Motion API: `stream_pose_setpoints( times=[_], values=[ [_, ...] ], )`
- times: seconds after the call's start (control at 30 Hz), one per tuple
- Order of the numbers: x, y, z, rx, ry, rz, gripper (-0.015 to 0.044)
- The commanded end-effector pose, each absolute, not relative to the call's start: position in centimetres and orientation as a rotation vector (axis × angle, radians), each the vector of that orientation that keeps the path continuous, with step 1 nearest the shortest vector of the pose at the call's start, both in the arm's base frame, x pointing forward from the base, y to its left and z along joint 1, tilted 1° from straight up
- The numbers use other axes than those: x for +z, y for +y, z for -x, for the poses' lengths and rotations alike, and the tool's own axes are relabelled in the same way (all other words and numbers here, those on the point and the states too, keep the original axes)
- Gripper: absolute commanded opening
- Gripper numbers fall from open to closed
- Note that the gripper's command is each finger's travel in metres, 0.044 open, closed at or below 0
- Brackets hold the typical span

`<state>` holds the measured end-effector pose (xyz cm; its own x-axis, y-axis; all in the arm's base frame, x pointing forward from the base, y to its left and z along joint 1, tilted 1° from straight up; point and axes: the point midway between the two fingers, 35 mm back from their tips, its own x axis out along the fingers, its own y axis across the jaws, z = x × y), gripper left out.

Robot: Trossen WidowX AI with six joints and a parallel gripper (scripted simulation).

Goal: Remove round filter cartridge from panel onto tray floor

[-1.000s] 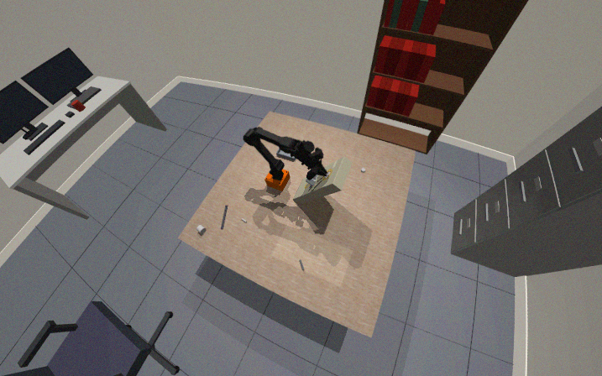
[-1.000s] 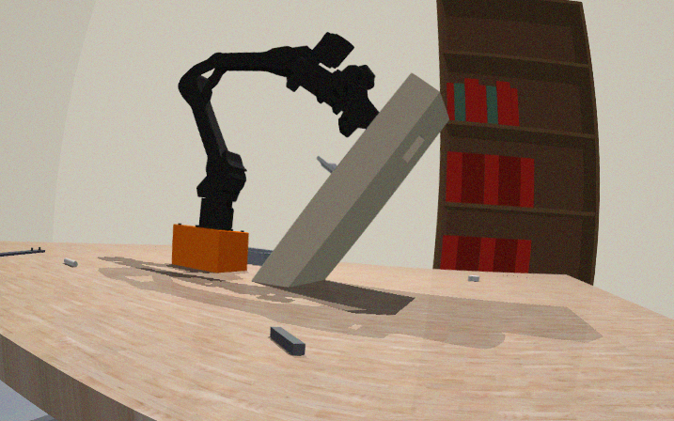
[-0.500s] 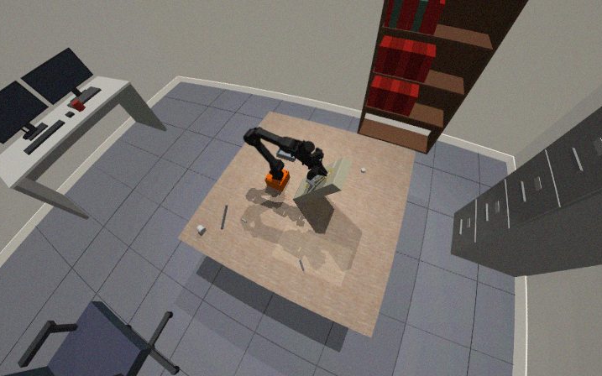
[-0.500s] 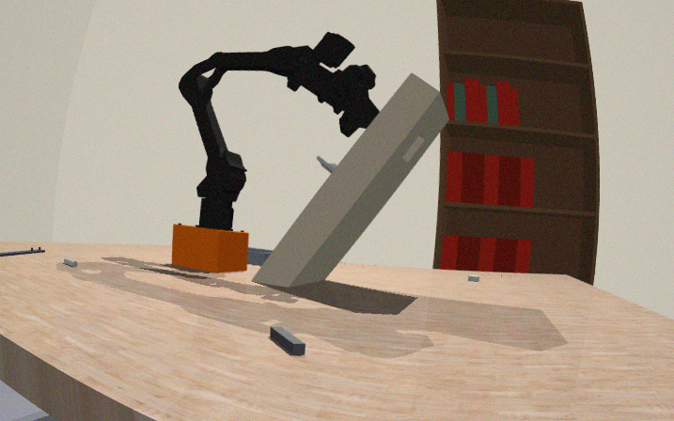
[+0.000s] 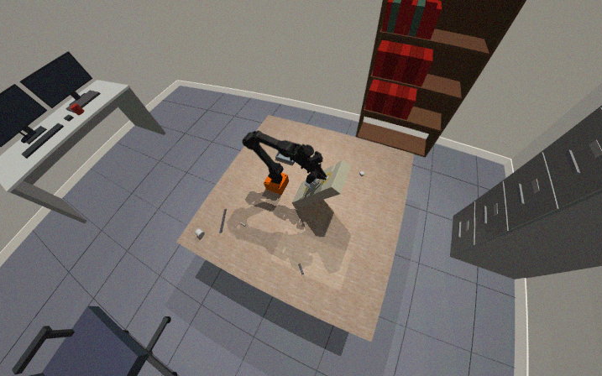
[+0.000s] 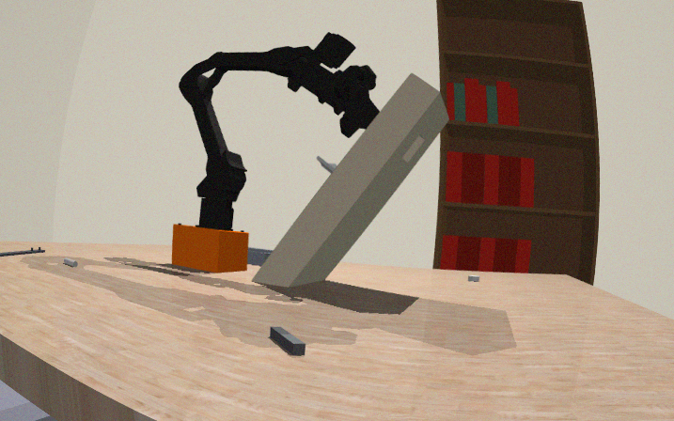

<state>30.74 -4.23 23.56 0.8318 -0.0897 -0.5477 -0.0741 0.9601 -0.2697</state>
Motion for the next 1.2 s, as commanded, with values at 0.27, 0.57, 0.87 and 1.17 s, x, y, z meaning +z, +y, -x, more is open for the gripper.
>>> stream_pose_setpoints(
  times=[0.27,0.57,0.87,1.17],
  values=[
    [23.3,-4.3,-31.1,-0.014,0.591,0.283,0.0090],
    [23.0,-4.4,-31.6,-0.014,0.590,0.283,0.0090],
    [22.8,-4.4,-31.9,-0.014,0.590,0.283,0.0090],
    [22.7,-4.4,-32.1,-0.014,0.590,0.283,0.0090]
  ],
)
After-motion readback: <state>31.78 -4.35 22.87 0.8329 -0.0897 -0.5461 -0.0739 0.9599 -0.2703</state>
